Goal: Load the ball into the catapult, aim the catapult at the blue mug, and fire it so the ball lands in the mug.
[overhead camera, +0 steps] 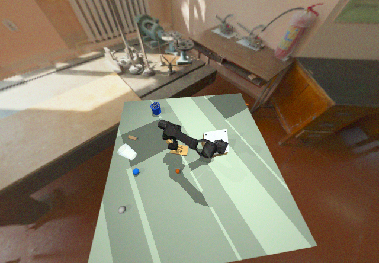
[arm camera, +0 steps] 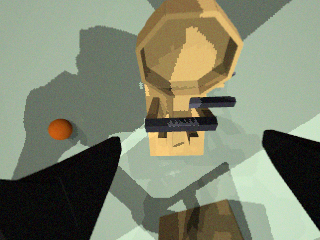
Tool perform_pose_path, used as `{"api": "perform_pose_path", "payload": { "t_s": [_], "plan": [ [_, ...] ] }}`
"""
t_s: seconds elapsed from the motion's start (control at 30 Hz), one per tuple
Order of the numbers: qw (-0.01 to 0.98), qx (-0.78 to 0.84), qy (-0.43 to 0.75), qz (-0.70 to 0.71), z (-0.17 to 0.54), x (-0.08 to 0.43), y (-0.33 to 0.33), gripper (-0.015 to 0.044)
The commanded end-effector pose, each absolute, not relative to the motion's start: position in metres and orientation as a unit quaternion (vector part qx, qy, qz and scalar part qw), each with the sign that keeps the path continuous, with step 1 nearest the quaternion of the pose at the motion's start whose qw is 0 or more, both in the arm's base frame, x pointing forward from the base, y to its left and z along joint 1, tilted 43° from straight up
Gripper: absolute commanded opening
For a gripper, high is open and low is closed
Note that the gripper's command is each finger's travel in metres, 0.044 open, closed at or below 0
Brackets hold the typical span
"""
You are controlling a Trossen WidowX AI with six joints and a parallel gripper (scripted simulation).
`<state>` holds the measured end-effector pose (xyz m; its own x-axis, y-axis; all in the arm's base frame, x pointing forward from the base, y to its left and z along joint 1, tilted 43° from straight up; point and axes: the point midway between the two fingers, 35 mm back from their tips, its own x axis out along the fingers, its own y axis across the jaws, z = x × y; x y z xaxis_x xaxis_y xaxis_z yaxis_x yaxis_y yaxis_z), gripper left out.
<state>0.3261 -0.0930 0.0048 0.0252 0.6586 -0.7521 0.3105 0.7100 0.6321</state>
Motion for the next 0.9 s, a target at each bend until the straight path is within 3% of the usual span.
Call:
{"api": "perform_pose_path", "payload": {
  "t_s": [0.0, 0.03, 0.6, 0.87],
  "plan": [
    [0.612, 0.369, 0.686, 0.138, 0.0048, 0.3249, -0.0900, 0.0440],
    [0.612, 0.369, 0.686, 0.138, 0.0048, 0.3249, -0.0900, 0.0440],
    [0.612, 0.369, 0.686, 0.138, 0.0048, 0.3249, -0.0900, 0.0000],
    [0.612, 0.369, 0.686, 0.138, 0.0048, 0.3249, -0.0900, 0.0000]
  ]
}}
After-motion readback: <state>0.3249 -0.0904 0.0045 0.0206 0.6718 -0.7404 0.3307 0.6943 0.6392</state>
